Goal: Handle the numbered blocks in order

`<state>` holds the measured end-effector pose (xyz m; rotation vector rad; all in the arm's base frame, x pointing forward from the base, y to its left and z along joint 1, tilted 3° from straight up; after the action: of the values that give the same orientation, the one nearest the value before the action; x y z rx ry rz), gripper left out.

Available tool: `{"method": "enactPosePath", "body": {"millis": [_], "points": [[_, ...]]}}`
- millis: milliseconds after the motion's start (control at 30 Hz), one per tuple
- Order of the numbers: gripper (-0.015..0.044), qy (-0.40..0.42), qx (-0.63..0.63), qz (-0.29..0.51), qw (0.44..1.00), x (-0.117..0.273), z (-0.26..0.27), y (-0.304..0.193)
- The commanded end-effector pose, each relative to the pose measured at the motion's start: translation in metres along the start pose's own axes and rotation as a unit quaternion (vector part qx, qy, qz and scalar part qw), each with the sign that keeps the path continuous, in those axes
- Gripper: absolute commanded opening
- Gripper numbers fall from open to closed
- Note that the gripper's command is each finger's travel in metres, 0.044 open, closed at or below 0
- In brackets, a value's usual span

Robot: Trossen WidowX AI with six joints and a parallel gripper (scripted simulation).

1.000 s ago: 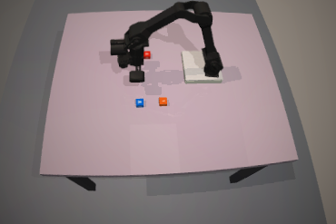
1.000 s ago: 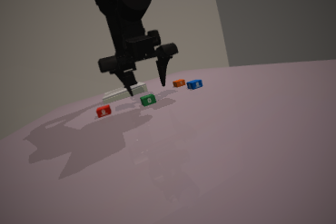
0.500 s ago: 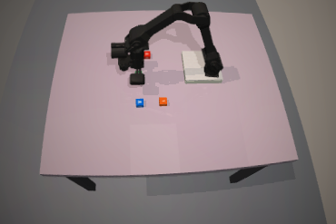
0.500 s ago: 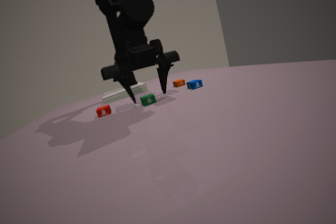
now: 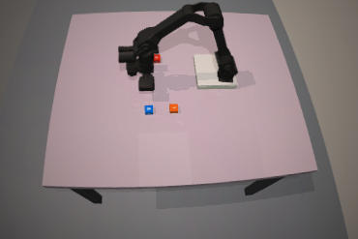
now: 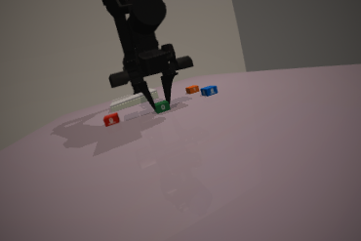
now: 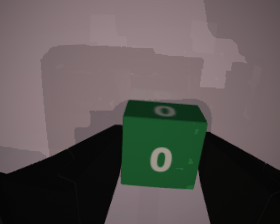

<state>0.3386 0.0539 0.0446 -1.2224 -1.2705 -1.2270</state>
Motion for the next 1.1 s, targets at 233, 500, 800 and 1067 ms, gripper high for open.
{"method": "enactPosePath", "body": {"millis": [233,500,800,1067], "points": [[0.0120,0.000,0.002,0.002,1.000,-0.001,0.000,0.000],[0.0120,0.000,0.002,0.002,1.000,0.012,0.000,0.000],[0.0120,0.000,0.002,0.002,1.000,0.014,0.000,0.000],[0.0120,0.000,0.002,0.002,1.000,0.011,0.000,0.000]]}}
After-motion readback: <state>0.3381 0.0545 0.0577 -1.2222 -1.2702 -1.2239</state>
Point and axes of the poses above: the point midway between the two fingers, 35 mm back from their tips, its own x axis back along the fingers, its own z axis across the jaws, y = z × x, the point moved 2 cm from there along x, back along the fingers, and after that the axes turned 8 degrees about -x, right-handed, at the moved point
